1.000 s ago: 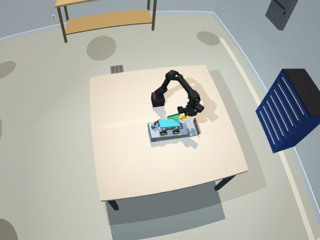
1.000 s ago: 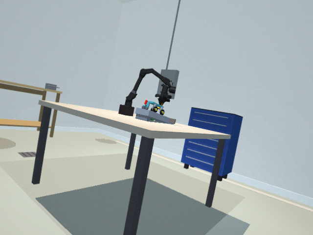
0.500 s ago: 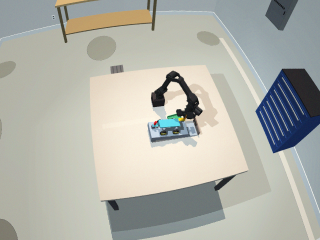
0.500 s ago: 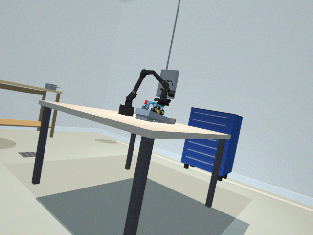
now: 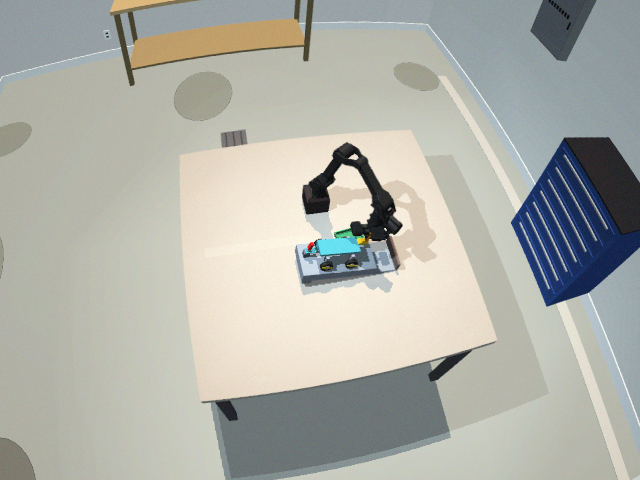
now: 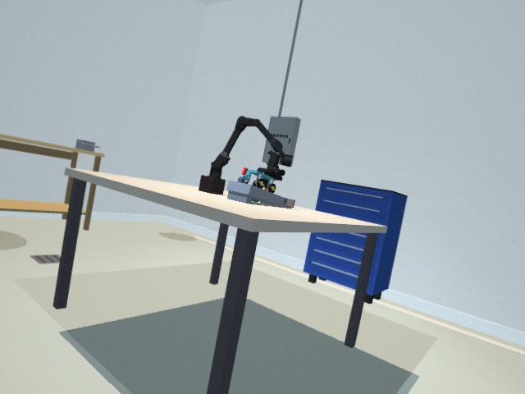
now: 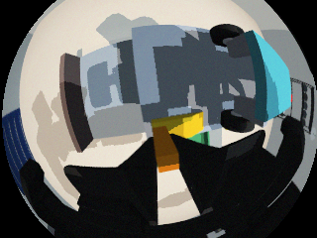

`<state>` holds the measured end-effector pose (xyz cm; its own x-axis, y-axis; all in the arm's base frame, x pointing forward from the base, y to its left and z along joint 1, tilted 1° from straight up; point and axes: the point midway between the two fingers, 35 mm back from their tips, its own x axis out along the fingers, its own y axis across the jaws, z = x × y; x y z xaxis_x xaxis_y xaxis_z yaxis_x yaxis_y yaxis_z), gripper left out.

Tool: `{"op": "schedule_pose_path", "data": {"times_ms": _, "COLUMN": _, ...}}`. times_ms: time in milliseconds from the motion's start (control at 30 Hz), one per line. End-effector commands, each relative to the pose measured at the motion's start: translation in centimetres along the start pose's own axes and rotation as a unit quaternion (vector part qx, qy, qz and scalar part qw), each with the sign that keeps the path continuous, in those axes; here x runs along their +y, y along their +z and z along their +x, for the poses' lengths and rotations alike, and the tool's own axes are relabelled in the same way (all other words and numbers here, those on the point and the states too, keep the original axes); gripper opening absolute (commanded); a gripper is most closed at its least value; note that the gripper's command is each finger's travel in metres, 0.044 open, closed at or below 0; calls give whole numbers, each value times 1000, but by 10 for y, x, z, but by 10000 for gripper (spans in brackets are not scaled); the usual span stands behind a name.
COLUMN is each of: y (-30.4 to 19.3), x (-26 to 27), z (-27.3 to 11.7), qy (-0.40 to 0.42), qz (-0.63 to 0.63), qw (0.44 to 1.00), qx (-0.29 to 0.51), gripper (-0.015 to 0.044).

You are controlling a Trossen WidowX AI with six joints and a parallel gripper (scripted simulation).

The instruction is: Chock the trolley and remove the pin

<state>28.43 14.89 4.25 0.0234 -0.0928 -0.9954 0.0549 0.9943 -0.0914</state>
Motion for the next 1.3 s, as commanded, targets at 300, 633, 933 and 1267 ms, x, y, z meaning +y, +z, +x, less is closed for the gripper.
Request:
{"op": "schedule_pose_path", "data": {"times_ms": 300, "y": -2, "x": -14, "z": 1, "qy": -1, "qz": -1, "qw": 1000, "qx": -2, "gripper": 0}}
{"op": "schedule_pose_path", "data": {"times_ms": 633, "y": -3, "x": -23, "z": 1, "qy": -2, "qz": -1, "qw": 1000, "qx": -2, "gripper": 0}}
{"op": "schedule_pose_path", "data": {"times_ms": 933, "y": -3, "x": -32, "z": 1, "qy": -2, "qz": -1, "qw": 1000, "qx": -2, "gripper": 0}}
{"op": "schedule_pose_path", "data": {"times_ms": 1267, "y": -5, "x": -34, "z": 1, "qy": 1, "qz": -1, "qw": 1000, "qx": 0, "gripper": 0}}
